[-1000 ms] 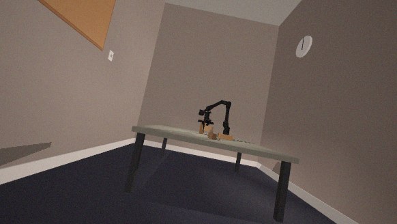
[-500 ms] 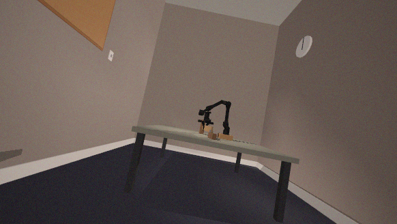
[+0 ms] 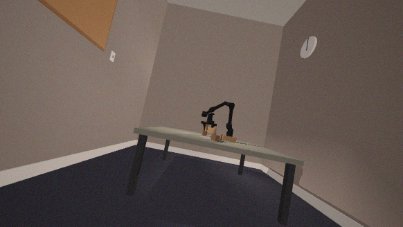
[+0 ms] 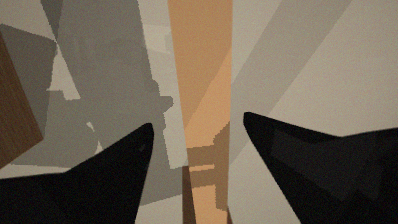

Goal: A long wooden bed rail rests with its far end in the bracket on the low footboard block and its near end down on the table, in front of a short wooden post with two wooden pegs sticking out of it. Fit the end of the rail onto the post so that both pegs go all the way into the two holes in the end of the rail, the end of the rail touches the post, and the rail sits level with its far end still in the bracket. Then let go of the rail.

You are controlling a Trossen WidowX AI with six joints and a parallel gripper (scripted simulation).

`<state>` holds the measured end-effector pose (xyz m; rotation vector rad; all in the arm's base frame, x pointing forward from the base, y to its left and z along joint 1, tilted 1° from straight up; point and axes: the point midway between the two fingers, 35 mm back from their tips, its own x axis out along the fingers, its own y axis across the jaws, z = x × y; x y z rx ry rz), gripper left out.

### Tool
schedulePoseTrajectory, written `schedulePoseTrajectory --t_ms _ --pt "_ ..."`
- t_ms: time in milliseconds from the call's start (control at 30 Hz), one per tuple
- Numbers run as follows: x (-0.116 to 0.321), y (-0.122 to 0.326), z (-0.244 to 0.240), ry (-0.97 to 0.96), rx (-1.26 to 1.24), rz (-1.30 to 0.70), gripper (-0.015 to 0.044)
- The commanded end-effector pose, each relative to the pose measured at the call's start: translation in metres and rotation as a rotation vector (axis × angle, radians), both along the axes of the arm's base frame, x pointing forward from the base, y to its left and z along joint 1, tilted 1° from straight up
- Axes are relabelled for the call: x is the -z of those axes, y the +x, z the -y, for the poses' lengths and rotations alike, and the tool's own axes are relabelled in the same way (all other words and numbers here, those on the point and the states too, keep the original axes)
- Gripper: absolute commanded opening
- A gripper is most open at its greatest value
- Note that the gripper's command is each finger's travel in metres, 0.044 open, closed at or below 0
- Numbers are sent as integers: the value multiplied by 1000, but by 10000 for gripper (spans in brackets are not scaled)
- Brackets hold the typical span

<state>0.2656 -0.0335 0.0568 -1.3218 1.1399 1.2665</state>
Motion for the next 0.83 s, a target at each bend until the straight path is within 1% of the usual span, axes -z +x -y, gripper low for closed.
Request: schedulePoseTrajectory --t_ms 0,200,300,367,800 --pt "0 0 0 0 0 1 440" --pt "-2 0 -2 0 0 2 440" --pt "-23 -3 -24 1 -1 5 440" --pt "-29 -5 -31 2 -2 7 440" --pt "-29 -5 -31 2 -2 7 440"
